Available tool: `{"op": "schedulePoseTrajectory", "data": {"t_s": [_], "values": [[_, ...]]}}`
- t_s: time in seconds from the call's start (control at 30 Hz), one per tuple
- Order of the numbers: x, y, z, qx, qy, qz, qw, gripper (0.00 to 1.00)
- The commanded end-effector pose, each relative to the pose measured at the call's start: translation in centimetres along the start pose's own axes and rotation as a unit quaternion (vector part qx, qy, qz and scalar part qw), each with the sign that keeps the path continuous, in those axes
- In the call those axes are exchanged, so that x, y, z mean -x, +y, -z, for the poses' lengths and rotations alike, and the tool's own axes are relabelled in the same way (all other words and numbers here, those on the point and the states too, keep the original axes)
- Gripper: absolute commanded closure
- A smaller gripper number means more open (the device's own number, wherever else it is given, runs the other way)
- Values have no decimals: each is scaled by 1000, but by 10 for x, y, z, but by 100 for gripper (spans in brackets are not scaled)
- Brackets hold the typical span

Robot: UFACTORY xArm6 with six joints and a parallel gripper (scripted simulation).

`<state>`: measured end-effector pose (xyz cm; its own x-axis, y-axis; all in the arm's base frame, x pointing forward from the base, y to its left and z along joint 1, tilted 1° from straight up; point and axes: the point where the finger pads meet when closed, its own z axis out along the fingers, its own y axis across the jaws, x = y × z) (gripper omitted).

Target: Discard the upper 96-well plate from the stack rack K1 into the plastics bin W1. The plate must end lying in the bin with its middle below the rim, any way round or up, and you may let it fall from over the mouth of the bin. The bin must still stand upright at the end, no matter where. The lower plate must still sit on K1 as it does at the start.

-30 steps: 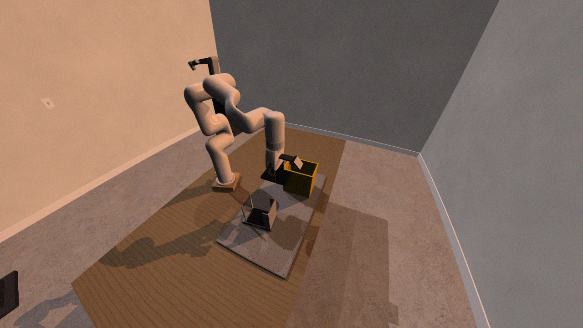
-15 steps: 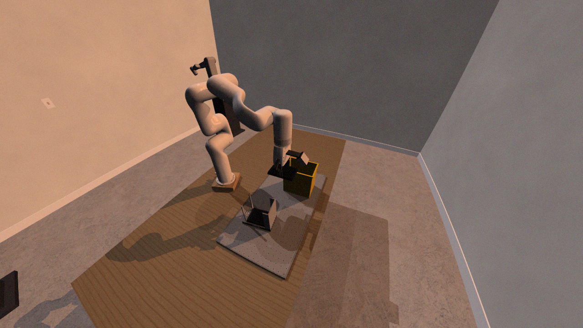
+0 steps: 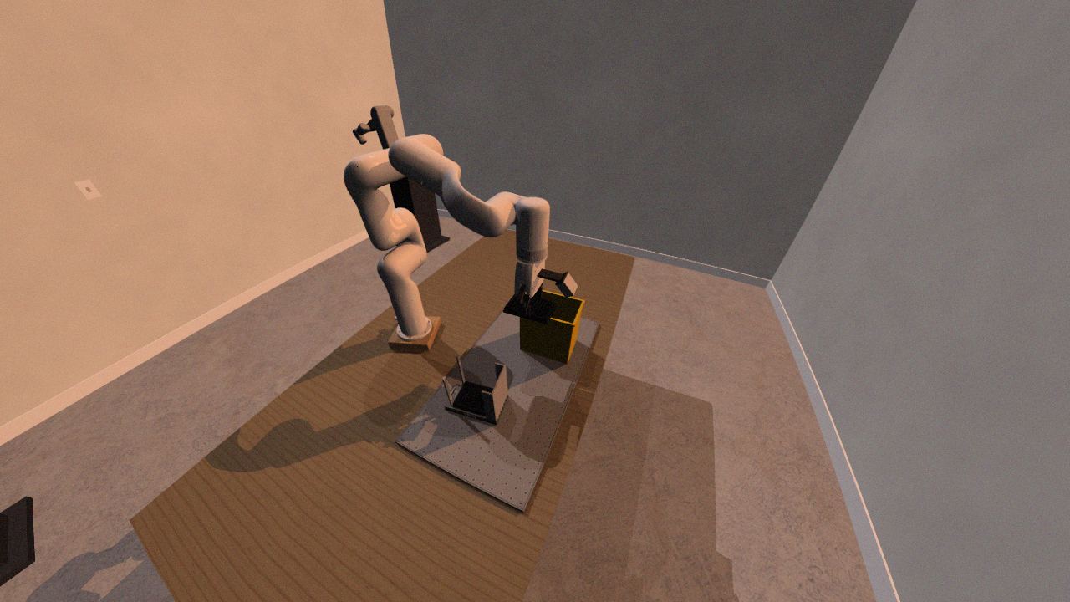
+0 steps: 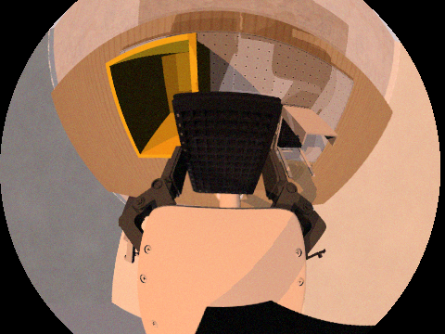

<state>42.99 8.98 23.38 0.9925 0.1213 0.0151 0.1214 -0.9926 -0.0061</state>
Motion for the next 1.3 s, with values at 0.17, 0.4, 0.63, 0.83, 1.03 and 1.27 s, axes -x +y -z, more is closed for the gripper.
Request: {"op": "schedulePoseTrajectory", "data": {"t_s": [0.17, 0.4, 0.63, 0.83, 1.03, 1.27], "values": [[-12, -29, 0, 0, 2, 0, 1000, 100], [-19, -51, -1, 0, 2, 0, 1000, 100], [-25, -67, -2, 0, 2, 0, 1000, 100], [-32, -86, -3, 0, 2, 0, 1000, 100], [-36, -98, -4, 0, 2, 0, 1000, 100], [-37, -99, -4, 0, 2, 0, 1000, 100]]}}
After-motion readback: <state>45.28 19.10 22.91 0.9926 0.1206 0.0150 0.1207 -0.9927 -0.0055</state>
